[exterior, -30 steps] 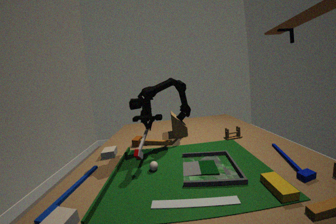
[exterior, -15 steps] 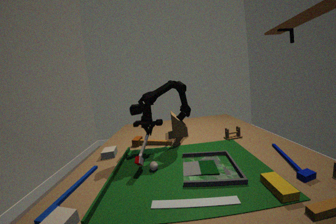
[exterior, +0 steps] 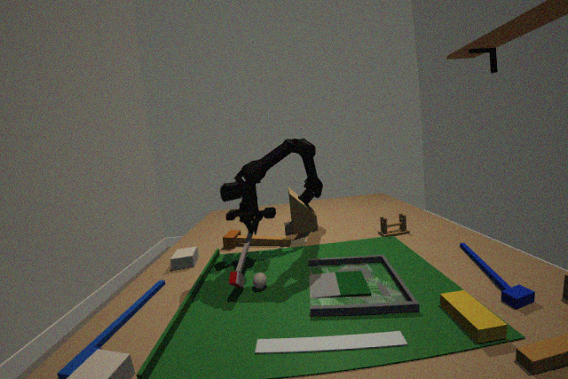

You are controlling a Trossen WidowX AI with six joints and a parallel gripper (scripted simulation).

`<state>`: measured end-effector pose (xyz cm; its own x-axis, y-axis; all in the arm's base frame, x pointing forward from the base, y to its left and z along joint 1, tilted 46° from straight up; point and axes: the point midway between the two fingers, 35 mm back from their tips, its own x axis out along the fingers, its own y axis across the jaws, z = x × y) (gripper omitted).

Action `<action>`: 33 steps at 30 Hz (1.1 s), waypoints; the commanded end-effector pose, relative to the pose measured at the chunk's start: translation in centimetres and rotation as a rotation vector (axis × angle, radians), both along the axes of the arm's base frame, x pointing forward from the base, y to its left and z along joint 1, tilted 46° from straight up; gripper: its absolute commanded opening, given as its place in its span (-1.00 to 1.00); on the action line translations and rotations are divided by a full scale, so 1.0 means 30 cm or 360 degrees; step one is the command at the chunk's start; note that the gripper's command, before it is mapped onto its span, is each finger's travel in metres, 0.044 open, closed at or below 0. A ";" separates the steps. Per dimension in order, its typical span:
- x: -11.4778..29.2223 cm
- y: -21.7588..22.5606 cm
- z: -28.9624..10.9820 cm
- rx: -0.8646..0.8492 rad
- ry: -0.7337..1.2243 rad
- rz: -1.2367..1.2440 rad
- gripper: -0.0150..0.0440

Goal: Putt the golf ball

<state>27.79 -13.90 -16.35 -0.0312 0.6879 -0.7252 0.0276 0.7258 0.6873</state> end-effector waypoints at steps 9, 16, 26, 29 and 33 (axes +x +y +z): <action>-0.005 0.012 -0.012 0.0006 0.0006 0.0000 -0.49; -0.005 0.010 -0.013 0.0006 0.0007 -0.0001 -0.49; -0.014 -0.052 -0.085 0.0014 0.0013 -0.0012 -0.49; -0.014 -0.053 -0.086 0.0015 0.0013 -0.0012 -0.49; -0.020 -0.045 -0.079 0.0018 0.0025 -0.0016 -0.49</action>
<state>27.18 -15.24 -18.73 -0.0355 0.6966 -0.7166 0.0455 0.7174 0.6952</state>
